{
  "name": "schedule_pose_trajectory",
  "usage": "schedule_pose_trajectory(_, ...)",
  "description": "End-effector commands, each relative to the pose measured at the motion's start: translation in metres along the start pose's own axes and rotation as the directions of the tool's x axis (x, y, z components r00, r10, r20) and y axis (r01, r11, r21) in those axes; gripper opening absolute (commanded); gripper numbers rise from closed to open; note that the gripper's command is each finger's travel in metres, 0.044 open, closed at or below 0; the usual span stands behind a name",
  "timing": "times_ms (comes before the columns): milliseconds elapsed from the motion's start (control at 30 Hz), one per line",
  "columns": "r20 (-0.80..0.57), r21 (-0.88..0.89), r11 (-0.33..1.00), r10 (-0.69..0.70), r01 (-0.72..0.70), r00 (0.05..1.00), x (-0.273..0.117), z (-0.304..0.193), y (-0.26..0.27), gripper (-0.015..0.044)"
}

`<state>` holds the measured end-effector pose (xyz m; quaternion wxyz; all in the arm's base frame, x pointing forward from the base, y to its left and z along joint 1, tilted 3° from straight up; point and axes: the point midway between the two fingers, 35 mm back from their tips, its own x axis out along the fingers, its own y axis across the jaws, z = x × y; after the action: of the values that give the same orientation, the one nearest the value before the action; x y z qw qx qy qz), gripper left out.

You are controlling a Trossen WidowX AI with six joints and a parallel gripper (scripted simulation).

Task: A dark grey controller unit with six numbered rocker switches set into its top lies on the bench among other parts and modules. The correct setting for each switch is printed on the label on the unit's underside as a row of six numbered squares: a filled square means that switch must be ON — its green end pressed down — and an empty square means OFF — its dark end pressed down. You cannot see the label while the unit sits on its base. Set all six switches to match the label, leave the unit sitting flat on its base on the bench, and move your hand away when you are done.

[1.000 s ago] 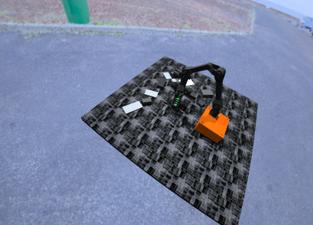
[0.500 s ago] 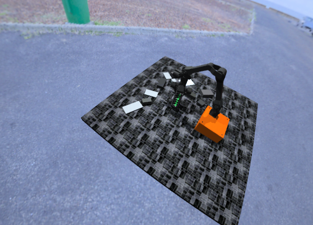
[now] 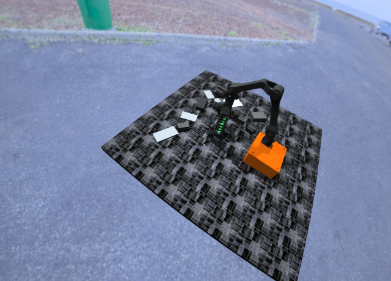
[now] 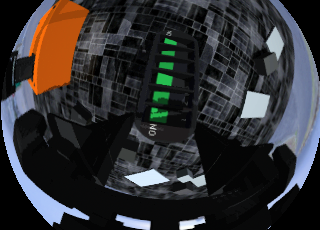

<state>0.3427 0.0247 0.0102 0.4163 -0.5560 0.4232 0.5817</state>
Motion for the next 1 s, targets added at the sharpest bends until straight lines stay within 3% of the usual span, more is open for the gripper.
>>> schedule_pose_trajectory(0, -0.011, 0.002, 1.0, -0.012, 0.012, 1.0, -0.007, 0.003, -0.001, 0.0335)
schedule_pose_trajectory(967, -0.055, 0.002, 1.0, -0.012, 0.012, 0.998, -0.016, 0.024, 0.0, 0.0335)
